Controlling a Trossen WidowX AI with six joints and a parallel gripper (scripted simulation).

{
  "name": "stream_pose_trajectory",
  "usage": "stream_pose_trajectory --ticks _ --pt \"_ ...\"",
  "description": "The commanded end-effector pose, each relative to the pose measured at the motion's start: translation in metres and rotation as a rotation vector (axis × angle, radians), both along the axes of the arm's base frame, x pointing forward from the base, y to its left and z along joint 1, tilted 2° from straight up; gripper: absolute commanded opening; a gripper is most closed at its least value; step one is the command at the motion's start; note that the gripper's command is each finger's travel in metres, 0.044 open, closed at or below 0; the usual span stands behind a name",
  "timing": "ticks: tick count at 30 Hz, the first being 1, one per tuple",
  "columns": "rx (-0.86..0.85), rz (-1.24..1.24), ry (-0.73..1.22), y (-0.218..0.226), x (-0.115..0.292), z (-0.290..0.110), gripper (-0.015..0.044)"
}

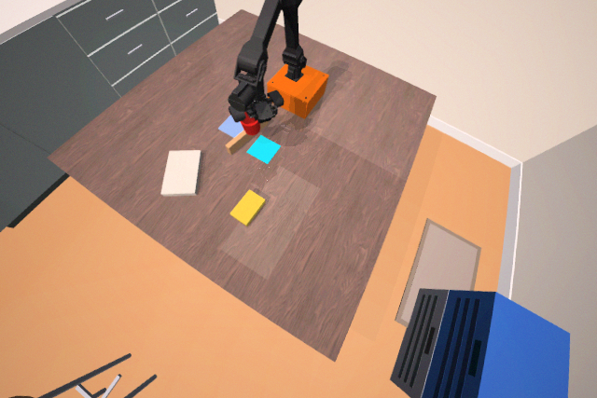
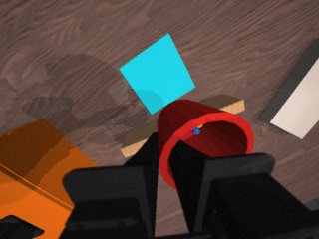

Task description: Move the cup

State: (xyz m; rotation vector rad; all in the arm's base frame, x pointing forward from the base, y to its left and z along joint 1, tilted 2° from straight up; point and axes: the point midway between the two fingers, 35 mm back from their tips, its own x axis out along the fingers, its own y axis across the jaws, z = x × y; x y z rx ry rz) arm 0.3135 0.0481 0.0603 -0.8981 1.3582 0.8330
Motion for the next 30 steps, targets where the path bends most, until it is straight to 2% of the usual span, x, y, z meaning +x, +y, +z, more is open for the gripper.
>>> stream_pose_trajectory --ticks 1,20,30 --pt "-0.002 -0.002 0.007 0.011 0.0 -0.001 0.0" --pt "0.002 -0.002 0.007 0.056 0.002 -0.001 0.0" --pt "0.002 -0.002 0.007 0.057 0.002 -0.012 0.0"
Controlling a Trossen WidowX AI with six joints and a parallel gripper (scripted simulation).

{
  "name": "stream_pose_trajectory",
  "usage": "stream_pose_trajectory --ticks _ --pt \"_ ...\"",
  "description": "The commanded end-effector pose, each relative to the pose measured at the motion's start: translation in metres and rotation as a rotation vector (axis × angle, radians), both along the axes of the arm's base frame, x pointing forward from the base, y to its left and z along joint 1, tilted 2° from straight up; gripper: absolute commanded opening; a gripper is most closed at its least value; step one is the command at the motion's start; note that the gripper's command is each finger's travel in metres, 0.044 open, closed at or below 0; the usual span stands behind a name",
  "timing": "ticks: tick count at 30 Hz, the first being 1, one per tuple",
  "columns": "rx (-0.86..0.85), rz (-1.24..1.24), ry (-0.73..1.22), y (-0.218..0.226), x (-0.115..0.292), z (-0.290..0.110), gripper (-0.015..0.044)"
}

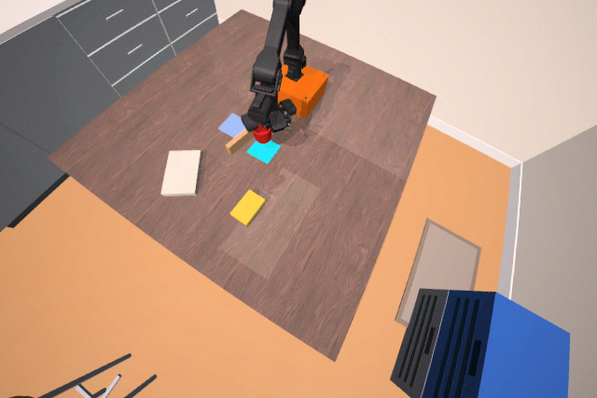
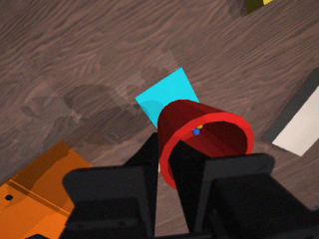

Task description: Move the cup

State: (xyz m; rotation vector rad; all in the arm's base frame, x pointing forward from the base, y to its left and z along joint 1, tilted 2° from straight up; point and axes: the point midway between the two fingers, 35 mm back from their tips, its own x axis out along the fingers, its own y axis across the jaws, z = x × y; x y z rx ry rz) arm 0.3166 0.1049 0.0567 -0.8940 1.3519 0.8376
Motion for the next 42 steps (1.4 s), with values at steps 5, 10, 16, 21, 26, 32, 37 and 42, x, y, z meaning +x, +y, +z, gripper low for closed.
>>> stream_pose_trajectory --ticks 5,10,16,21,26,32,37,42 --pt "-0.005 -0.004 0.009 0.0 0.0 -0.019 0.0" --pt "-0.005 -0.004 0.009 0.0 0.001 -0.029 0.0" --pt "-0.005 -0.004 0.009 0.0 0.002 -0.041 0.0" --pt "-0.006 -0.004 0.009 0.0 0.002 -0.051 0.0" --pt "-0.006 -0.004 0.009 0.0 0.002 -0.06 0.0" --pt "-0.006 -0.004 0.009 0.0 0.002 -0.071 0.0" --pt "-0.006 -0.004 0.009 0.0 0.001 -0.077 0.0" --pt "-0.006 -0.004 0.009 0.0 0.001 -0.077 0.0"
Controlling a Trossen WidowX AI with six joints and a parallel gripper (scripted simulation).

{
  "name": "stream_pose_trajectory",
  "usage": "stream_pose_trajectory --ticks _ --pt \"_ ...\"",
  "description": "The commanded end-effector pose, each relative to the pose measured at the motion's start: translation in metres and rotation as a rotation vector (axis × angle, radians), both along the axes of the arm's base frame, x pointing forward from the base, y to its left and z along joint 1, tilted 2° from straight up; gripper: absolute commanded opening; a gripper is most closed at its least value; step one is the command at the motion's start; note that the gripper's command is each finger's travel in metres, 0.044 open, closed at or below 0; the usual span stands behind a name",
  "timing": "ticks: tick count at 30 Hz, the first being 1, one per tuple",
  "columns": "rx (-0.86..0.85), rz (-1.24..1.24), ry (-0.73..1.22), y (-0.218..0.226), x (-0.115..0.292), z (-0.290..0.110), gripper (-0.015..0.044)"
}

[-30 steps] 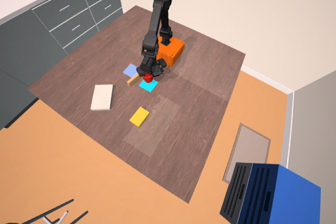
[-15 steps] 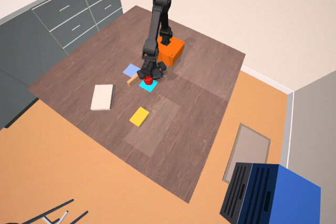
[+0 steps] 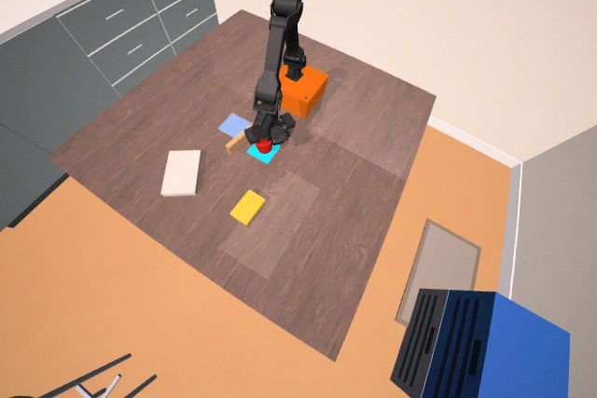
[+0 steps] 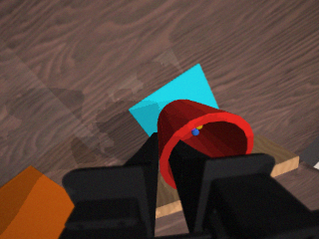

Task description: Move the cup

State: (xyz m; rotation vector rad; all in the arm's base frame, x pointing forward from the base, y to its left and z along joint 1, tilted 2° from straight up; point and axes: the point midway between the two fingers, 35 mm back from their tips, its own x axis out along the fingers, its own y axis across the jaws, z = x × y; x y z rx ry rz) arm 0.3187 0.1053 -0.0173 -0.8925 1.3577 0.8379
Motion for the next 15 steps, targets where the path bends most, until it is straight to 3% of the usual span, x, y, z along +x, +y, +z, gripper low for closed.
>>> stream_pose_trajectory --ticks 1,12,15 --pt "0.0 0.0 0.0 0.0 0.0 0.0 0.0" --pt "0.0 0.0 0.0 0.0 0.0 0.0 0.0" --pt "0.0 0.0 0.0 0.0 0.0 0.0 0.0079"
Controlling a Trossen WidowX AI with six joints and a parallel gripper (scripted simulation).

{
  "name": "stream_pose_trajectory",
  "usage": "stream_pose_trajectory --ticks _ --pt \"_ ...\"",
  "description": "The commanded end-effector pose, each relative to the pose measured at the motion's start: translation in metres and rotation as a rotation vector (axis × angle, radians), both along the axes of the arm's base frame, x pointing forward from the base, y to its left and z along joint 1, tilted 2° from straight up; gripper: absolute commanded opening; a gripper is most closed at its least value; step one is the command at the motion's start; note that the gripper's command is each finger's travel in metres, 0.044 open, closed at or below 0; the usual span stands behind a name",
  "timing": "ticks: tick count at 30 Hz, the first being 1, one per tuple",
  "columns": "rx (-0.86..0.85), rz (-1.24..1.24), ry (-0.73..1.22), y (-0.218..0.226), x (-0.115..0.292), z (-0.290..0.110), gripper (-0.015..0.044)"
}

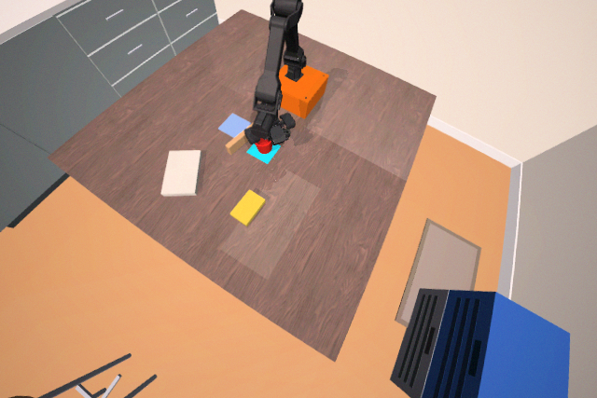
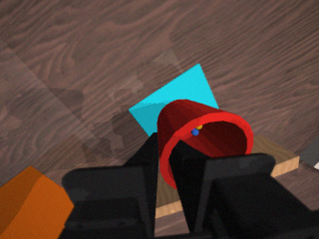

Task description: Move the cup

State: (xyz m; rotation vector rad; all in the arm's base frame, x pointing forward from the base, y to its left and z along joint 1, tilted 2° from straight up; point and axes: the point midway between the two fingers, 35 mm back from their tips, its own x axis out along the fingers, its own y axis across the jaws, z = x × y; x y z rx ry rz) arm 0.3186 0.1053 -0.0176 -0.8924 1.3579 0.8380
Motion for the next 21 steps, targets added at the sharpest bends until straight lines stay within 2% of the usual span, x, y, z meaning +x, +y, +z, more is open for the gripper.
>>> stream_pose_trajectory --ticks 1,2,21 --pt "0.0 0.0 0.0 0.0 0.0 0.0 0.0105" --pt "0.0 0.0 0.0 0.0 0.0 0.0 0.0128" --pt "-0.001 -0.001 0.001 0.001 0.001 0.021 0.0128"
